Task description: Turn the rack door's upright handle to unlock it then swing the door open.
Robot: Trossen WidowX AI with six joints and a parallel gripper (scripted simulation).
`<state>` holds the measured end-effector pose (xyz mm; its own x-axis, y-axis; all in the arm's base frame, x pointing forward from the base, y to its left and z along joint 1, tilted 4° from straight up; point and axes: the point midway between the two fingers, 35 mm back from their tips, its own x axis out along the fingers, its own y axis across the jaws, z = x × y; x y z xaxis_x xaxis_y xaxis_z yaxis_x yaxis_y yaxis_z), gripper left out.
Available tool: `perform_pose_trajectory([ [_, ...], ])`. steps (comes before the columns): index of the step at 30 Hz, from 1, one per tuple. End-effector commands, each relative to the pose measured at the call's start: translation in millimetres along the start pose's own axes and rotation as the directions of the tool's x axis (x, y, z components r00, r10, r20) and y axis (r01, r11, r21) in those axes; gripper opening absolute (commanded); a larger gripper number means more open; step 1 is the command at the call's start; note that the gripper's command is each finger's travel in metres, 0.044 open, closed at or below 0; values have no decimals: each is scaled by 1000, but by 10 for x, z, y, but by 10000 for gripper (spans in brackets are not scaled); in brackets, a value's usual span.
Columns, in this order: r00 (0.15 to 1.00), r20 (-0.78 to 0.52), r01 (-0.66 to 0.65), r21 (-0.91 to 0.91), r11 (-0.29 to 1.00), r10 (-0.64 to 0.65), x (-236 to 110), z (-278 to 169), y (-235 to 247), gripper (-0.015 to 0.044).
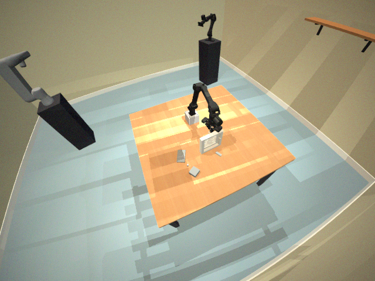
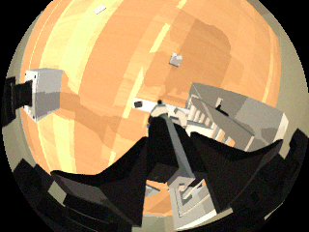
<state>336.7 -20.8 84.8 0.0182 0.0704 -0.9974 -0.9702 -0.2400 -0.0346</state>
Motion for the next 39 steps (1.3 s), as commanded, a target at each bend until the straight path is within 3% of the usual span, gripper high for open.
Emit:
perform_pose_trajectory([
  [1, 1000, 2, 0, -8, 1000, 0, 3, 9, -2, 286],
  [9, 1000, 2, 0, 308, 951, 0, 2, 8, -2, 286],
  [17, 1000, 2, -1, 651, 759, 0, 2, 8, -2, 286],
  [28, 1000, 2, -2, 950, 311, 0, 2, 8, -3, 286],
  [39, 1000, 2, -2, 974, -227, -1, 1, 8, -3, 286],
])
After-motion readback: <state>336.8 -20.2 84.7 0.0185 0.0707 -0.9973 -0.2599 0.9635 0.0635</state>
